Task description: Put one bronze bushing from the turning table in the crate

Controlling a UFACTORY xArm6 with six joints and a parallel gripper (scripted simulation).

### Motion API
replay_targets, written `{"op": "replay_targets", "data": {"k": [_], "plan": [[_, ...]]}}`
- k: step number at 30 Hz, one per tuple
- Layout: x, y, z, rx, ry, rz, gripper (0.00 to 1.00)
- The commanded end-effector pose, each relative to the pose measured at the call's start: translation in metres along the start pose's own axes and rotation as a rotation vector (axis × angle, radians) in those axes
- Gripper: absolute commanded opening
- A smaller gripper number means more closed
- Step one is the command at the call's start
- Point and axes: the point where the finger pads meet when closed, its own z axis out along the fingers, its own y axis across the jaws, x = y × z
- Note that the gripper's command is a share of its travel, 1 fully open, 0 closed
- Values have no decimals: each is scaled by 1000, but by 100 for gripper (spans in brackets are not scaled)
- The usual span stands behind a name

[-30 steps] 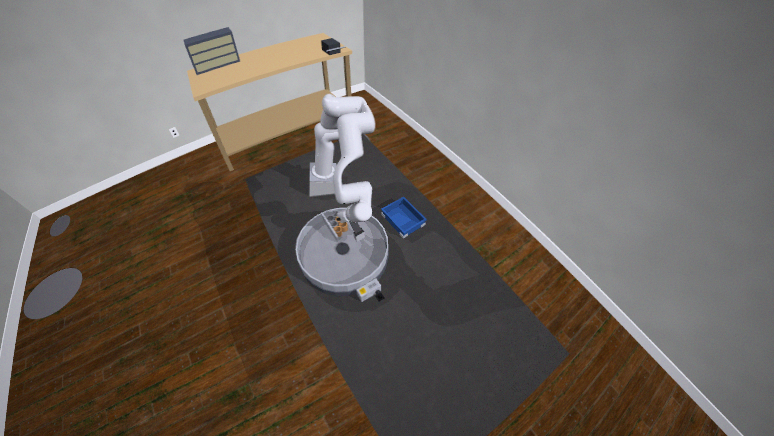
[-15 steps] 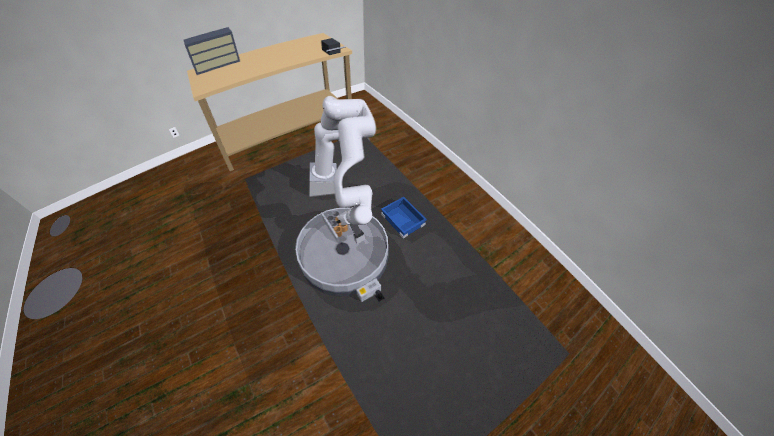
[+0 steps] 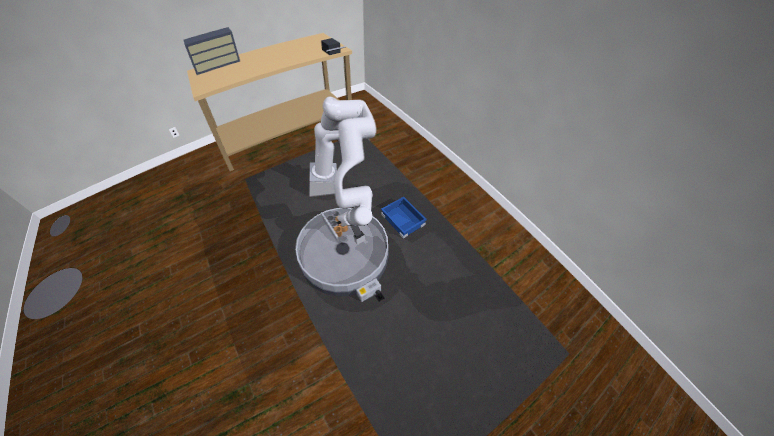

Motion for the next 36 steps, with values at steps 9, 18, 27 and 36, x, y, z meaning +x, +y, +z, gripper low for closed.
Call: {"op": "replay_targets", "data": {"k": [9, 18, 27, 36], "plan": [[7, 0, 6, -1, 3, 0, 10], [7, 0, 6, -1, 3, 0, 10], [14, 0, 15, -1, 3, 0, 10], [14, 0, 15, -1, 3, 0, 10]]}}
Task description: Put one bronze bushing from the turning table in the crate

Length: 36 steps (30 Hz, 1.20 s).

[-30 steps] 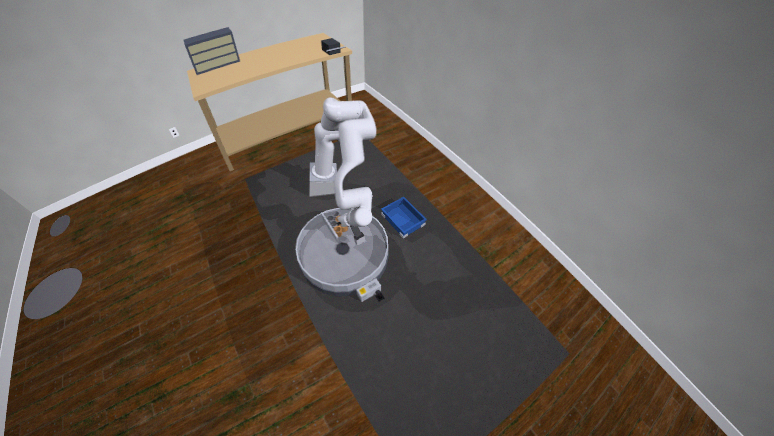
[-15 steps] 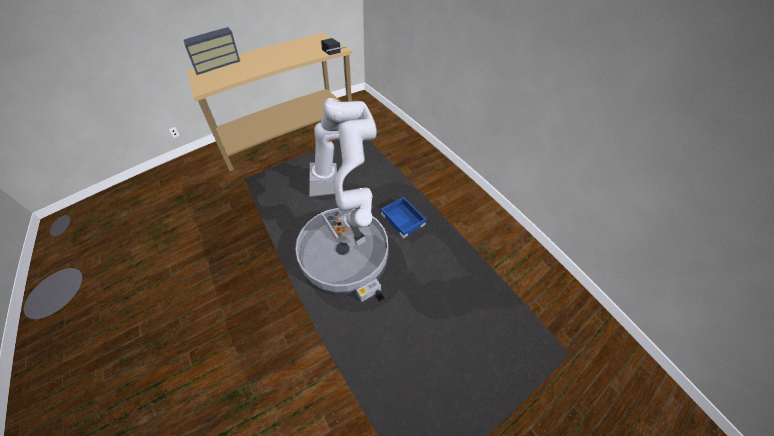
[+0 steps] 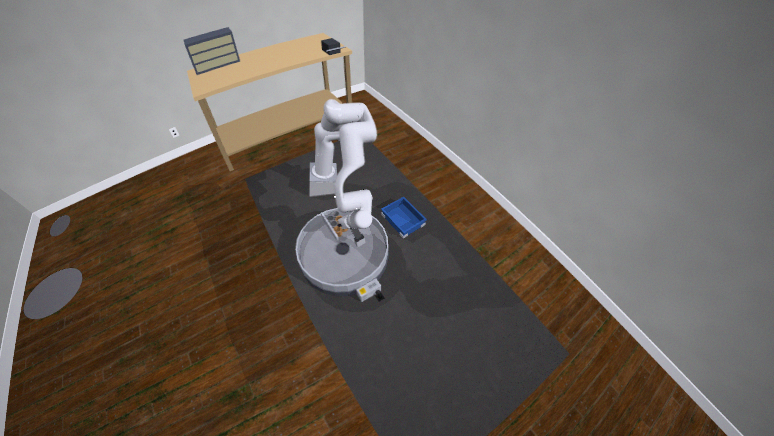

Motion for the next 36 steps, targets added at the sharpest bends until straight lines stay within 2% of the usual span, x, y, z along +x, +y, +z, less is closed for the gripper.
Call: {"op": "replay_targets", "data": {"k": [1, 4, 5, 36], "plan": [[1, 0, -1, -1, 4, 0, 10], [1, 0, -1, -1, 4, 0, 10], [1, 0, -1, -1, 4, 0, 0], [1, 0, -1, -1, 4, 0, 0]]}}
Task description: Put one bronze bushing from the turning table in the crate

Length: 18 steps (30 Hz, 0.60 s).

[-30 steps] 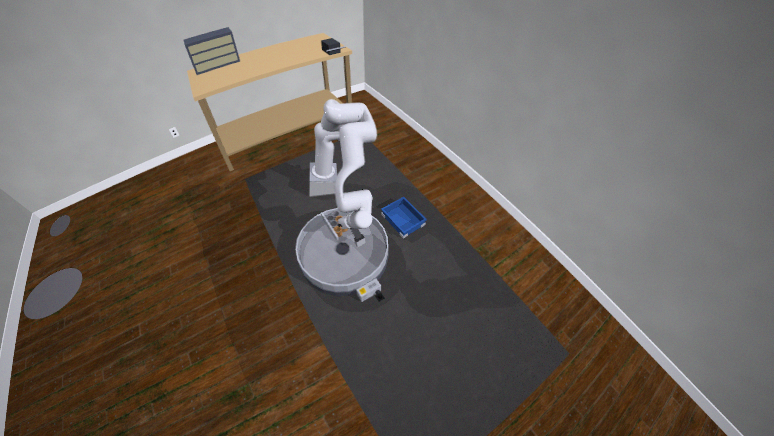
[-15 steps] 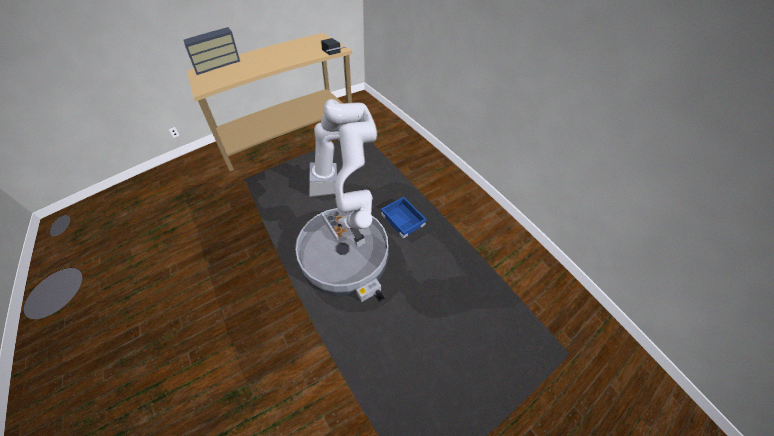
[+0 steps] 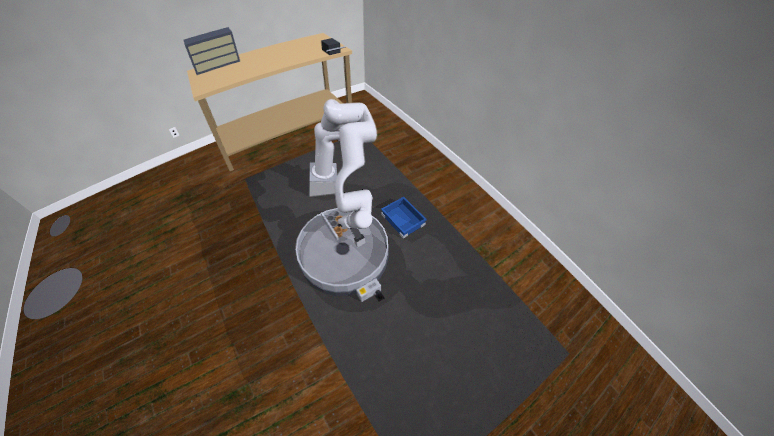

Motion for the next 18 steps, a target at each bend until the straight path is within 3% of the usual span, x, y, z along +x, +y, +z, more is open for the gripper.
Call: {"op": "replay_targets", "data": {"k": [1, 18], "plan": [[0, 0, -2, -1, 4, 0, 0], [-1, 0, -4, -1, 4, 0, 0]]}}
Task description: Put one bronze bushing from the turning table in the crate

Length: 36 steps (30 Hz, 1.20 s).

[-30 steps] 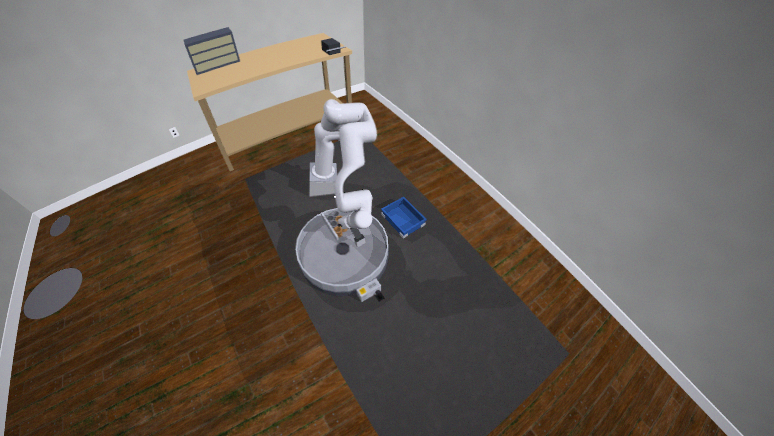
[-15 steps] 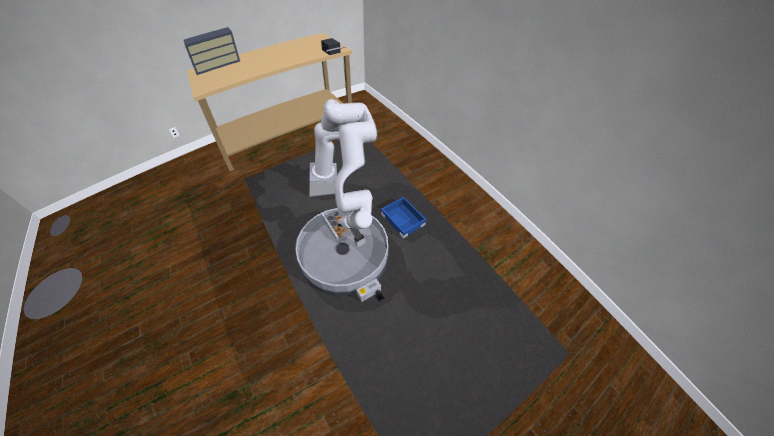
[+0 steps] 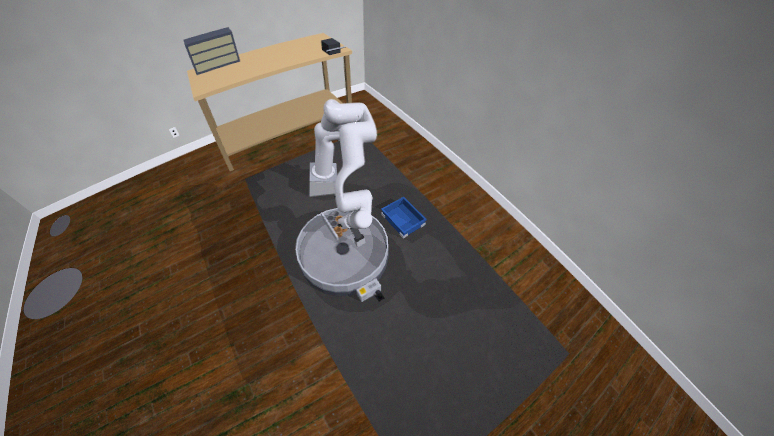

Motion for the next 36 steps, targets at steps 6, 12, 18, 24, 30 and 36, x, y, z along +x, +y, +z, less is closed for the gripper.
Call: {"op": "replay_targets", "data": {"k": [6, 12, 18, 24, 30, 36], "plan": [[-13, 0, -18, -1, 4, 0, 0], [-25, 0, -32, -1, 4, 0, 0], [-42, 0, -52, -1, 4, 0, 0], [-50, 0, -61, -1, 4, 0, 0], [-50, 0, -62, -1, 4, 0, 0], [-50, 0, -62, -1, 4, 0, 0]]}}
